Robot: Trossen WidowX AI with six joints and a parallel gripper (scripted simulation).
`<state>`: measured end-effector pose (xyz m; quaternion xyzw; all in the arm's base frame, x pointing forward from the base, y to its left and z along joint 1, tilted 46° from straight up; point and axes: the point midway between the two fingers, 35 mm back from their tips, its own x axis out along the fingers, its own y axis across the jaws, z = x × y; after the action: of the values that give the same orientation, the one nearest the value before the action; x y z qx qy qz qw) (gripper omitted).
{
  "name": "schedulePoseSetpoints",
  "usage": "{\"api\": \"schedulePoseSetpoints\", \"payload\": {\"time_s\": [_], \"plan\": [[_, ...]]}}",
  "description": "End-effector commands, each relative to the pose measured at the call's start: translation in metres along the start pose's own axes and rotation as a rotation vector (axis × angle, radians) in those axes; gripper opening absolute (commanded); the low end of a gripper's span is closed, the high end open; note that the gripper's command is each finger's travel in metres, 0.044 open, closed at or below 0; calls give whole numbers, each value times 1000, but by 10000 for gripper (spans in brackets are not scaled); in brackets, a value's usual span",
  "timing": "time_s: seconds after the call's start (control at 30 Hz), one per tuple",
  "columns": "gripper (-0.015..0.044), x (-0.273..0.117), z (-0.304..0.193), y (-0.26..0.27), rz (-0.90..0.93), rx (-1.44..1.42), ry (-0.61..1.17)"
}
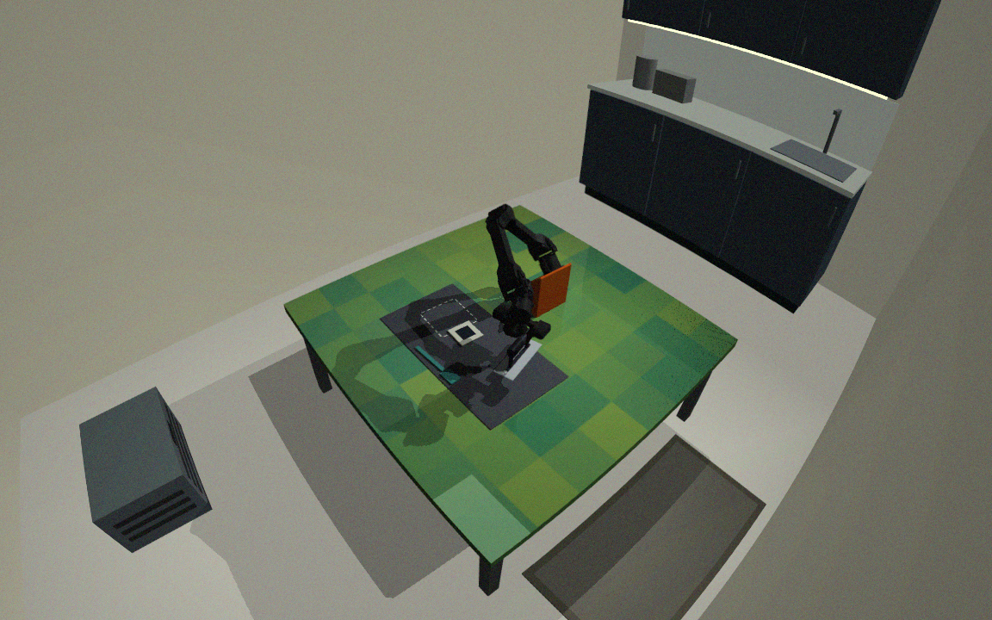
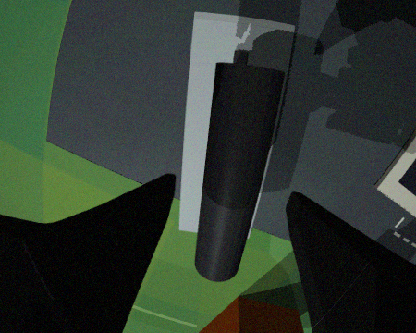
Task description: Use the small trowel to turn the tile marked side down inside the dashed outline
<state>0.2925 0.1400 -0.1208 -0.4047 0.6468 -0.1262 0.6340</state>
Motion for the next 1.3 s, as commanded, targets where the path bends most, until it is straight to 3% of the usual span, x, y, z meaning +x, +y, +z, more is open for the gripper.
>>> {"api": "schedulePoseSetpoints", "payload": {"time_s": [0.0, 0.37, 0.57, 1.27], "plan": [[270, 12, -4, 0, -9, -18, 15], [270, 24, -5, 0, -10, -33, 15], [132, 24, -5, 0, -10, -33, 15], [130, 24, -5, 0, -10, -33, 15]]}}
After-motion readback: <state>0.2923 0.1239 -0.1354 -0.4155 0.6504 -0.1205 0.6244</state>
